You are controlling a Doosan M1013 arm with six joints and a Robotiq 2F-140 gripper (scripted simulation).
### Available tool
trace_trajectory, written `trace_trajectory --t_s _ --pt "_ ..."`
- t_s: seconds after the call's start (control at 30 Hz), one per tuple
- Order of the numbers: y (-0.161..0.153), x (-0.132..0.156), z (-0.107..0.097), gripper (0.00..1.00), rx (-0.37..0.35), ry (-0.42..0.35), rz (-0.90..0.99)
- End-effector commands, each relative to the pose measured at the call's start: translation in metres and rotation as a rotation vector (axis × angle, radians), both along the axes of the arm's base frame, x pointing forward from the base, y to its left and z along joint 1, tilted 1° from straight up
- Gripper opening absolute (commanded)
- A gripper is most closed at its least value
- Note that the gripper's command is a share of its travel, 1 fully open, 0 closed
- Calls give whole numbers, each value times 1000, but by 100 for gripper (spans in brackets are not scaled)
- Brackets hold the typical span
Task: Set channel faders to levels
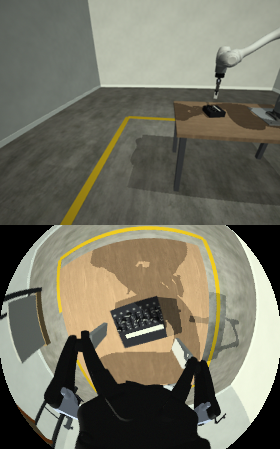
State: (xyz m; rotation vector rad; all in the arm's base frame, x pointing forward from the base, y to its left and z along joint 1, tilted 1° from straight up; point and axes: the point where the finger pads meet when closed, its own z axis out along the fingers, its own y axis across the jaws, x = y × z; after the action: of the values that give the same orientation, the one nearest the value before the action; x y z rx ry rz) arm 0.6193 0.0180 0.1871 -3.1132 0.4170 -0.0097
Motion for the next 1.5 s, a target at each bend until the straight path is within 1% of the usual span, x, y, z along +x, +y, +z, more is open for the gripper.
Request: trace_trajectory --t_s 0.0,0.3,0.37,0.4,0.77,0.87,0.93,0.97,1.27,1.3,1.43,1.47 --pt "-5 8 -7 100 -5 -1 -279" --pt "-19 30 -26 100 17 -1 -737" --pt "-19 30 -26 100 17 -1 -737" --pt "-21 32 -29 100 22 0 -888" --pt "-38 54 -51 100 51 8 -1428" --pt "-40 57 -55 100 57 12 -1581" --pt "-40 57 -55 100 57 12 -1581" --pt "-41 58 -56 100 62 15 -1730" --pt "-43 60 -58 100 65 23 -2160" --pt "-43 60 -58 0 63 22 -2209" --pt "-43 60 -58 0 50 17 -2405" --pt "-43 60 -58 0 50 17 -2405"
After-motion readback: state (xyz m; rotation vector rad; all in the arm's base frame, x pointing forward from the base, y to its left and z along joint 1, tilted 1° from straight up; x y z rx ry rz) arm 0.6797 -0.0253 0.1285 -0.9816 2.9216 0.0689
